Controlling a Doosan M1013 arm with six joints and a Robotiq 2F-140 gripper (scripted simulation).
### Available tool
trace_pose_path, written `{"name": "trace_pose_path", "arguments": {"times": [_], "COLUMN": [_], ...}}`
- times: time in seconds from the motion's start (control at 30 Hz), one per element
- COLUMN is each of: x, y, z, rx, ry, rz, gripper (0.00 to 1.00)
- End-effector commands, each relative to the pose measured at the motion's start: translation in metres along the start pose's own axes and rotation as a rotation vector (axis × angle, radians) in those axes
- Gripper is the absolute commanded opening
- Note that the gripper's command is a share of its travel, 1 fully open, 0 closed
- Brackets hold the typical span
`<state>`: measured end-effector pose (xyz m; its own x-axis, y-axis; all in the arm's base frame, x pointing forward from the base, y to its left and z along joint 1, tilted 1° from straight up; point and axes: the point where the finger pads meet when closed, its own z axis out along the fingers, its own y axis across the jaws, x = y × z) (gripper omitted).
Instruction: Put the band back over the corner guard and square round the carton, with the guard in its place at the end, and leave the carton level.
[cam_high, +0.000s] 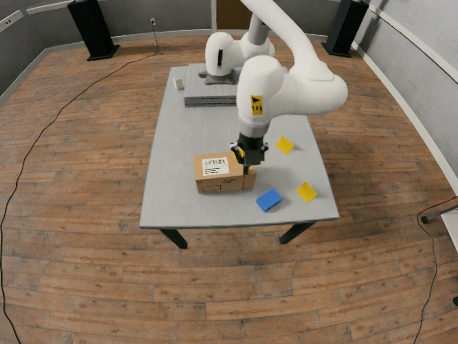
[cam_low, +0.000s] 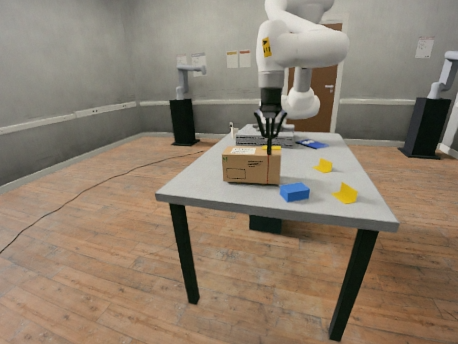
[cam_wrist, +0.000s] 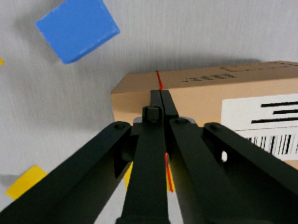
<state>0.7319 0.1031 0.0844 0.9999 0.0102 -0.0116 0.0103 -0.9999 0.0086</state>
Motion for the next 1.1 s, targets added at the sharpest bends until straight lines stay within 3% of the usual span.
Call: {"name": "trace_pose_path", "arguments": {"times": [0.0,0.5,0.53,1.07], "x": [0.0005,0.0008,0.0008,0.0008], "y": [0.0,0.0031,0.0031,0.0031], "z": [-0.0012,-0.0012,-0.0012,-0.0012], "rx": [0.001,0.001,0.001,0.001], "ry": [0.002,0.002,0.002,0.002], "rz": [0.0,0.0,0.0,0.0], "gripper": [0.1,0.1,0.18,0.18]}}
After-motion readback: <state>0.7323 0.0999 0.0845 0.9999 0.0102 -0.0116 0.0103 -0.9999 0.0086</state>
